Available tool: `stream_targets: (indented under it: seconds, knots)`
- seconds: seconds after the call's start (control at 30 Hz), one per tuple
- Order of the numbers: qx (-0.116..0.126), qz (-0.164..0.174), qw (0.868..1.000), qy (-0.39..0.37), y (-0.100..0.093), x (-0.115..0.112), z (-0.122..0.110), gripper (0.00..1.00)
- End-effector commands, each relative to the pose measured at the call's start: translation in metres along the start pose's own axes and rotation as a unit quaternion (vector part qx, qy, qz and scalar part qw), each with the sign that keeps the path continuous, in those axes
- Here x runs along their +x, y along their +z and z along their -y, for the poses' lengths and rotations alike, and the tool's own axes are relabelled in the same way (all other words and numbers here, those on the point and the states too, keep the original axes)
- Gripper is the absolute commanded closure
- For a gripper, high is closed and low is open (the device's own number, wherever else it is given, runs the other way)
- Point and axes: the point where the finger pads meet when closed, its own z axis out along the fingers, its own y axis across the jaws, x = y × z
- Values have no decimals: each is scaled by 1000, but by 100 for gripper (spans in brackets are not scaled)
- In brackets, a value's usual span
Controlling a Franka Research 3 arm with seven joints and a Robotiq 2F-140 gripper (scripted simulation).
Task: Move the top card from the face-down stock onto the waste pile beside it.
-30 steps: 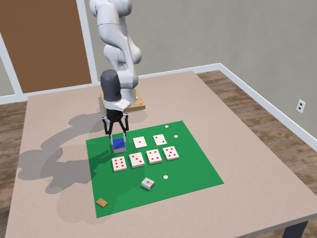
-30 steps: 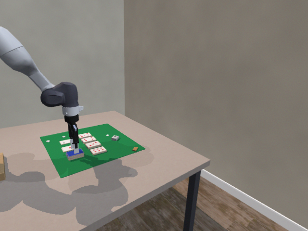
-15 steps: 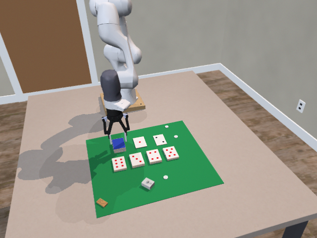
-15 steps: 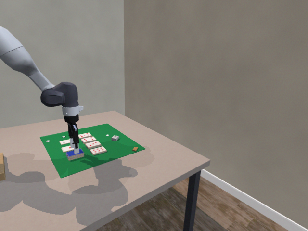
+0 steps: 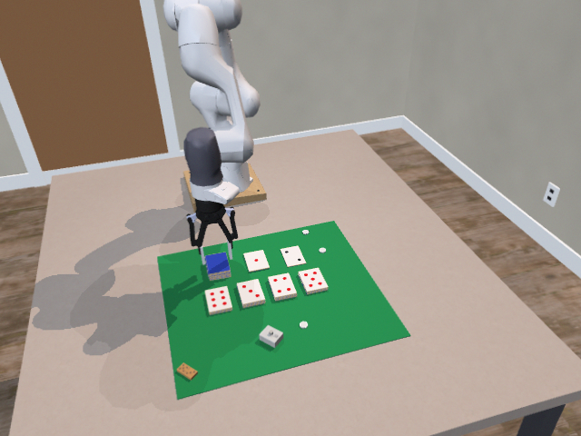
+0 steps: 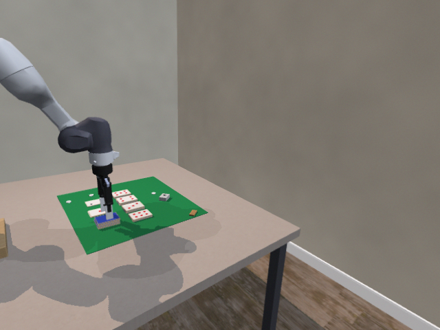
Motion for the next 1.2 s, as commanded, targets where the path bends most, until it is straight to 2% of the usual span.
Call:
stream_targets:
  seconds: [0.0,1.17]
  knots:
    - [0,0,1000,2,1,-1,0,50]
    - [0,0,1000,2,12,-1,0,50]
